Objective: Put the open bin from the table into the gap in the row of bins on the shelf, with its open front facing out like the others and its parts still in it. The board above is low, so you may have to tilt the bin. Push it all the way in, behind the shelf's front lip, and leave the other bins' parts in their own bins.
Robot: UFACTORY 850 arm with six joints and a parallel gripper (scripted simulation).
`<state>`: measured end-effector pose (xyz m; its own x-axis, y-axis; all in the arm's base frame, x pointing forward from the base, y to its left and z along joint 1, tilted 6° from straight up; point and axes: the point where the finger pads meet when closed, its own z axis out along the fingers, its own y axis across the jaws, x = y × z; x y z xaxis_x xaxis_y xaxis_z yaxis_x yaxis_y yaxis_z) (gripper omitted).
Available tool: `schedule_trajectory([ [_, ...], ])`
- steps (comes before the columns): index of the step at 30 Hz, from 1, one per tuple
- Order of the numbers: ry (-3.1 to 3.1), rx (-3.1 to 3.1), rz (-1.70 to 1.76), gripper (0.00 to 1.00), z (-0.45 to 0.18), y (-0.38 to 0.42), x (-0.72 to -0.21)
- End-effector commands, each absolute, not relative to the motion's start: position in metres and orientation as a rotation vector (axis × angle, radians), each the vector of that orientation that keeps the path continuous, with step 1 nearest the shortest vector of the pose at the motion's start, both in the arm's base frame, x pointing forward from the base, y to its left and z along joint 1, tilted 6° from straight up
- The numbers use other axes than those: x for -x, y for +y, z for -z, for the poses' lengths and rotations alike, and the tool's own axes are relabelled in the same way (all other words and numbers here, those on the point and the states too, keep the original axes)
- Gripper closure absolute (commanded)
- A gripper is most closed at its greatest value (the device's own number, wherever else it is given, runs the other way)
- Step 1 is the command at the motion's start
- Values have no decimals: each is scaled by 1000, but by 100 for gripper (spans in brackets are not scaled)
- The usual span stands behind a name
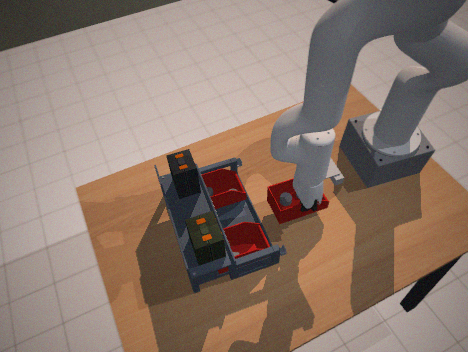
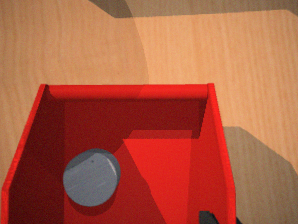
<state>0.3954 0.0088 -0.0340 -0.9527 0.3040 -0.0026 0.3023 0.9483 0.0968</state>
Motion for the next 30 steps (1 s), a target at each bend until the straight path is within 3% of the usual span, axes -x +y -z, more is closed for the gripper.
schedule_trajectory([
  [1, 3080, -479, -147, 100, 34, 8, -396],
  [30, 3080, -479, -147, 100, 39, -25, -381],
])
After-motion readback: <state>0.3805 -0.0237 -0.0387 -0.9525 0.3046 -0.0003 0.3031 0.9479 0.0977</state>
